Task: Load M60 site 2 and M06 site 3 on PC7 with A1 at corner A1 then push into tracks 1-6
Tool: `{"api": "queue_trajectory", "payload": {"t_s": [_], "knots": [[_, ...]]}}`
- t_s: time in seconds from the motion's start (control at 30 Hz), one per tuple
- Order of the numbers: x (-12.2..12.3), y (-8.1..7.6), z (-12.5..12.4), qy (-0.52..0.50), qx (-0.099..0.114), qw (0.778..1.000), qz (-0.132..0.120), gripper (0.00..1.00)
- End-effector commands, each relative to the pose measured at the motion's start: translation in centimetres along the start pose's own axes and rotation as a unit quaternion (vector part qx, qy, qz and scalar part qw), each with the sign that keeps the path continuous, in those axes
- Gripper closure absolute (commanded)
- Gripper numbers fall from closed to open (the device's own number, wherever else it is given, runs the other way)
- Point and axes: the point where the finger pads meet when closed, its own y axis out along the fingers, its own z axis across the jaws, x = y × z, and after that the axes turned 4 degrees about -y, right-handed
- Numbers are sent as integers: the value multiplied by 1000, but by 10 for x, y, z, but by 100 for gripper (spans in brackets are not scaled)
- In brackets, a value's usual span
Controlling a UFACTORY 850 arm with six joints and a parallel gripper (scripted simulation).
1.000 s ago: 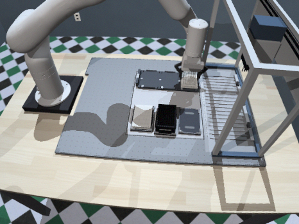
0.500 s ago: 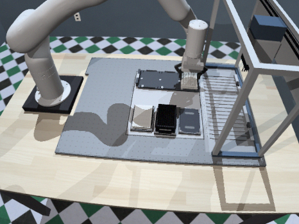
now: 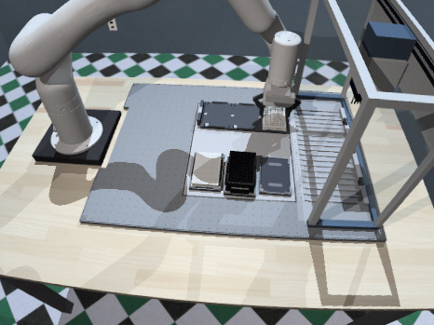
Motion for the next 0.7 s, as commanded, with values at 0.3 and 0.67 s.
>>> {"api": "queue_trajectory", "payload": {"t_s": [0.3,0.67], "knots": [[0,-1,-1,0,-1,1000,0,100],[0,-1,-1,0,-1,1000,0,0]]}}
